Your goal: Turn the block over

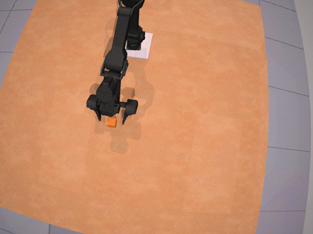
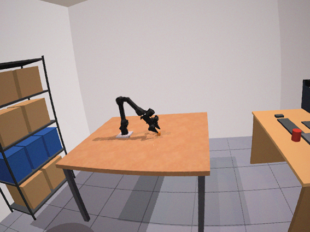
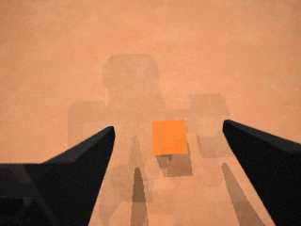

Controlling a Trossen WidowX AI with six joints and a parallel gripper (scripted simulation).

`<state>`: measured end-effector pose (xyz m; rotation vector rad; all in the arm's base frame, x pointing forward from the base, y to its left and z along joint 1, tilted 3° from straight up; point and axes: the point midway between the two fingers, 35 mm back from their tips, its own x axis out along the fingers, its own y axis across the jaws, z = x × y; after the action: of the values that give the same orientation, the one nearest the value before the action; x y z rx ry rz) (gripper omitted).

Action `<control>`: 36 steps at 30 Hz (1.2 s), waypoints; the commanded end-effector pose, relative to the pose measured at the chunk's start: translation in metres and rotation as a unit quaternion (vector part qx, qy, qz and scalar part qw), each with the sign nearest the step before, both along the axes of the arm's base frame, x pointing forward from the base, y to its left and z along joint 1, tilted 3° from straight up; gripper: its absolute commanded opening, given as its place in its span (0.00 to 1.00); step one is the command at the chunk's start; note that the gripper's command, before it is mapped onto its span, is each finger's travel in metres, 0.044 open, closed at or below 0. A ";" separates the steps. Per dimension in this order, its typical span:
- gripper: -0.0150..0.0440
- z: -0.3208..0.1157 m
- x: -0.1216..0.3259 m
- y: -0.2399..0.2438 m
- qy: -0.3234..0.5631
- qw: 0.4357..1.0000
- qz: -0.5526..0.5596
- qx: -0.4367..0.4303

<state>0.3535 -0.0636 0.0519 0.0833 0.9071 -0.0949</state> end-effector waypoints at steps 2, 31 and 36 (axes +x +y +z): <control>1.00 0.042 -0.023 0.002 0.072 0.997 0.000 0.007; 1.00 0.061 0.014 -0.006 0.324 0.945 0.008 0.037; 1.00 0.043 0.014 -0.005 0.324 0.945 0.008 0.037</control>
<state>0.3684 -0.0689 0.1117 0.1242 1.5508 -0.0763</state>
